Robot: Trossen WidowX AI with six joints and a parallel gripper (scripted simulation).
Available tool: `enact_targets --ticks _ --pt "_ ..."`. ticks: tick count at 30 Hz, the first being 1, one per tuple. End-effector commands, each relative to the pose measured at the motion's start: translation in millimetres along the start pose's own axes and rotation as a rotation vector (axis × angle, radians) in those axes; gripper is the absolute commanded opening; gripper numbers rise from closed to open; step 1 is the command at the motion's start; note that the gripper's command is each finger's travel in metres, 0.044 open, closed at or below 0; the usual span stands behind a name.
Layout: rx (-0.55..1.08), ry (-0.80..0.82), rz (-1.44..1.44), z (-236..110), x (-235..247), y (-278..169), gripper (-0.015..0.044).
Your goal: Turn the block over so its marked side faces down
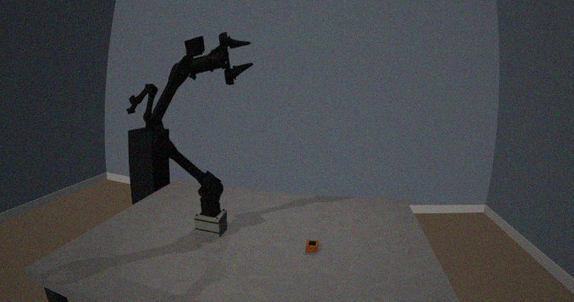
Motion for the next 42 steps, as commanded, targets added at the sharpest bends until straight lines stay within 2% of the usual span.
enact_targets --ticks 1,2,11,16,24,33,42 --pt "0.006 0.003 0.0 2 1 0 0.0426" --pt "0.026 0.013 -0.001 8 6 0 0.044" --pt "0.307 0.199 0.076 114 68 -10 0.044" --pt "0.514 0.272 0.148 172 102 -46 0.044" --pt "0.803 0.381 0.31 234 154 -113 0.044" --pt "1.187 0.463 0.556 271 218 -214 0.044" --pt "1.638 0.466 0.842 265 283 -327 0.044"
Point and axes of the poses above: the point midway between the two fingers, 35 mm back from their tips, its own z axis out along the fingers, its own x axis across the jaws, y = z × x, the point moved 9 cm from there along -z, back along the fingers, and after that the axes turned 8 degrees about z, right-handed, at the moved point
